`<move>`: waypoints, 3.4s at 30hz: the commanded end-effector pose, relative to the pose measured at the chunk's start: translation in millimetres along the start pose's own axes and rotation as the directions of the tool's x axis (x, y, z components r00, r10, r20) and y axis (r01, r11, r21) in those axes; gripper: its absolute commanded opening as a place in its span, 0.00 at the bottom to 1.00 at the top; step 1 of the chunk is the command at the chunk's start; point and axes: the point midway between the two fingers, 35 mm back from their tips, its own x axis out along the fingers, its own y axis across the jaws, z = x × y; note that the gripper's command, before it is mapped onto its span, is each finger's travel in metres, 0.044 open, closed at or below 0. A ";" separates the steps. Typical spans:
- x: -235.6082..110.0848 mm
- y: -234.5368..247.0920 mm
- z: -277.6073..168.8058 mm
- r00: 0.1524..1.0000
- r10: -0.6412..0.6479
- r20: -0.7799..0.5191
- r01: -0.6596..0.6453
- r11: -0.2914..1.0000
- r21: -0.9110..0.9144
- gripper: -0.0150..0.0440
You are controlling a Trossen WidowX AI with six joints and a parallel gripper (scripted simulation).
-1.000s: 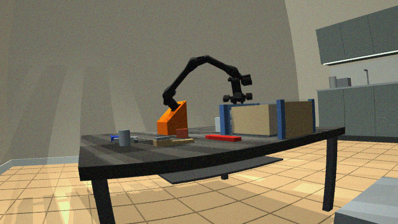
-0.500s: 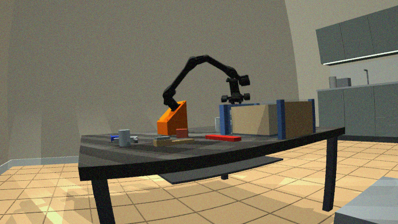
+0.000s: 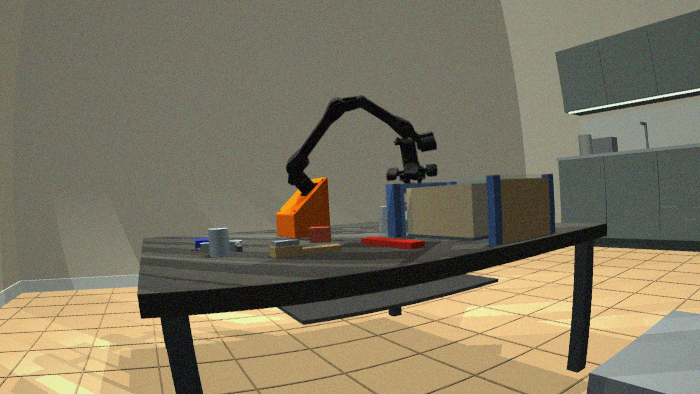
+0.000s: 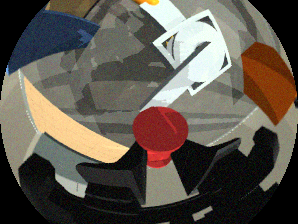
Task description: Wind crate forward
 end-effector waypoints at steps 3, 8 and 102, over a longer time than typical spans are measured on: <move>4.5 -23.6 -14.9 0.999 -0.048 -0.017 0.047 0.999 -0.018 0.25; 5.3 -29.7 -17.1 0.999 -0.048 -0.017 0.048 0.999 -0.018 0.25; -8.4 -136.8 7.8 0.998 -0.056 -0.015 0.056 0.998 -0.018 0.25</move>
